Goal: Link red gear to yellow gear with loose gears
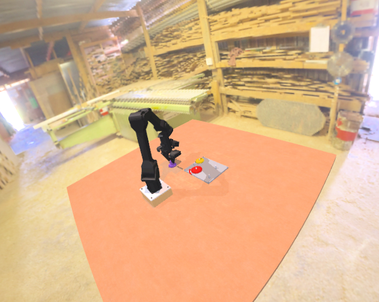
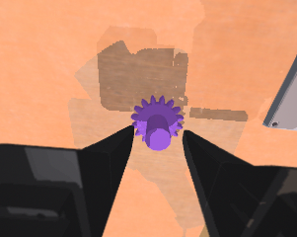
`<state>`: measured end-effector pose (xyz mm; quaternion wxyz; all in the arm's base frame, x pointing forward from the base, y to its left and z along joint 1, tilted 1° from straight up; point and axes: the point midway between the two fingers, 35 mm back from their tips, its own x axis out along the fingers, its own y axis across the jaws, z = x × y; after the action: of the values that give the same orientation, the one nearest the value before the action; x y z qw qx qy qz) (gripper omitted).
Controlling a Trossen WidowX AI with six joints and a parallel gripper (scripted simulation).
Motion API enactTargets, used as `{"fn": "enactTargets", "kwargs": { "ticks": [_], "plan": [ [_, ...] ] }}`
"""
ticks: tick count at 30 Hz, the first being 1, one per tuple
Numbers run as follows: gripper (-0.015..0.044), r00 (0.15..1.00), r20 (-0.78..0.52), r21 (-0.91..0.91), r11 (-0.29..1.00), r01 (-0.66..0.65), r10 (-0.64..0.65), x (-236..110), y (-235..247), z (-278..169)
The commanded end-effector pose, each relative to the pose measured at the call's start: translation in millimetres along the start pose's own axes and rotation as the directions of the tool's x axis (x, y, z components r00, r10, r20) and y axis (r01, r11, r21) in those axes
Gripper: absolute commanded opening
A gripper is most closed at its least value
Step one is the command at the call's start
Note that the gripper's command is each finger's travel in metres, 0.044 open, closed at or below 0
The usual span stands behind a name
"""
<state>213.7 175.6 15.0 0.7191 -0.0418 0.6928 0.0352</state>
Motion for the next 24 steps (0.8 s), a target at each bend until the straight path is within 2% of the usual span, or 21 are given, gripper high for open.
{"fn": "enactTargets", "kwargs": {
  "ticks": [1,2,11,24],
  "plan": [
    [0.0099,1.0,-0.002,0.002,1.0,-0.004,0.004,0,0,0],
    [0.0072,1.0,-0.002,0.002,1.0,-0.004,0.004,0,0,0],
    [0.0,1.0,-0.002,0.002,1.0,-0.004,0.004,0,0,0],
    [0.0,1.0,-0.002,0.002,1.0,-0.005,0.005,-26,5,5]
  ]
}}
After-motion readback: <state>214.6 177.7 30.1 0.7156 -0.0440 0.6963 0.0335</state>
